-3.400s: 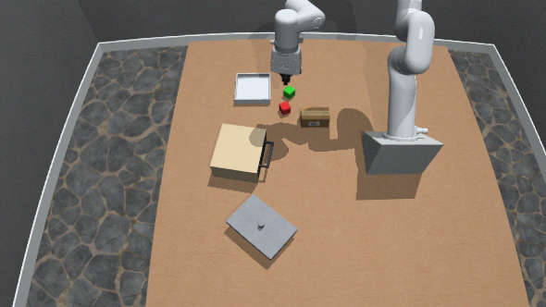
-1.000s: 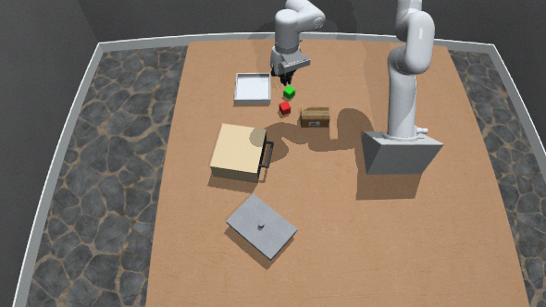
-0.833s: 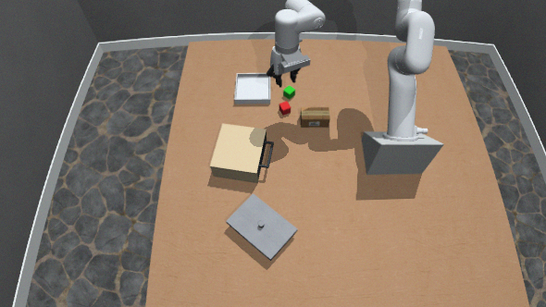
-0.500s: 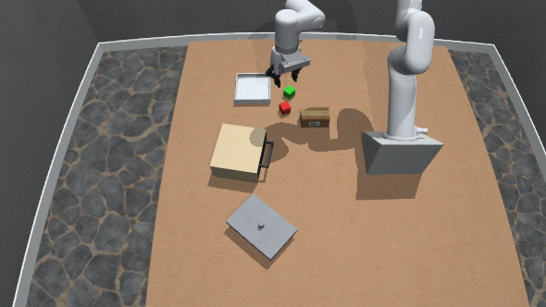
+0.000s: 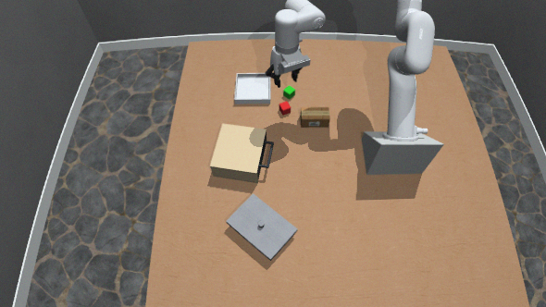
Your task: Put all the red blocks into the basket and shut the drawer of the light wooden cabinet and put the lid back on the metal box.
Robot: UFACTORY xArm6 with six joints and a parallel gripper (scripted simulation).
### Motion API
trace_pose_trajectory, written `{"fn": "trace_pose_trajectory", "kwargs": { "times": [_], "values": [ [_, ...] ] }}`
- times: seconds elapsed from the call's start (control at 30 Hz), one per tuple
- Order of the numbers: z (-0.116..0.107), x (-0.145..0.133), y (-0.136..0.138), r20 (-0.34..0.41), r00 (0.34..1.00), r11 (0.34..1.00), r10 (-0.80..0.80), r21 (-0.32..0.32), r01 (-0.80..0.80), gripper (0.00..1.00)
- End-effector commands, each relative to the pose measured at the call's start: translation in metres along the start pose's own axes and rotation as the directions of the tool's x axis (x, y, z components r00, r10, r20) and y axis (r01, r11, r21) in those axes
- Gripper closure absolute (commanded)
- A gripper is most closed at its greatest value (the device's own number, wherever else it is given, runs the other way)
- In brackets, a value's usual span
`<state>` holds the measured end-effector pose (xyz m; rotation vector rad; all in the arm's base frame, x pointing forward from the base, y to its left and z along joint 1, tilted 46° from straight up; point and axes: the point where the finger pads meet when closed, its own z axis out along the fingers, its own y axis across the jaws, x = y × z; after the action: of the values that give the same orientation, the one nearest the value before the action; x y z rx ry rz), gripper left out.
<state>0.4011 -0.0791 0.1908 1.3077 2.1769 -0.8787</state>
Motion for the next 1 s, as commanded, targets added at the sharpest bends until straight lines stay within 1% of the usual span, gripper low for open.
{"fn": "trace_pose_trajectory", "kwargs": {
  "times": [0.0, 0.47, 0.67, 0.9, 0.97],
  "values": [
    [-0.001, -0.001, 0.001, 0.001, 1.000, 1.000, 0.001, -0.003, -0.001, 0.34],
    [0.004, -0.001, 0.001, 0.001, 1.000, 1.000, 0.001, -0.003, -0.001, 0.34],
    [0.016, -0.001, 0.001, 0.001, 1.000, 1.000, 0.001, -0.003, -0.001, 0.34],
    [0.037, 0.000, 0.001, 0.001, 1.000, 1.000, 0.001, -0.003, -0.001, 0.34],
    [0.037, 0.000, 0.001, 0.001, 1.000, 1.000, 0.001, -0.003, -0.001, 0.34]
  ]
}}
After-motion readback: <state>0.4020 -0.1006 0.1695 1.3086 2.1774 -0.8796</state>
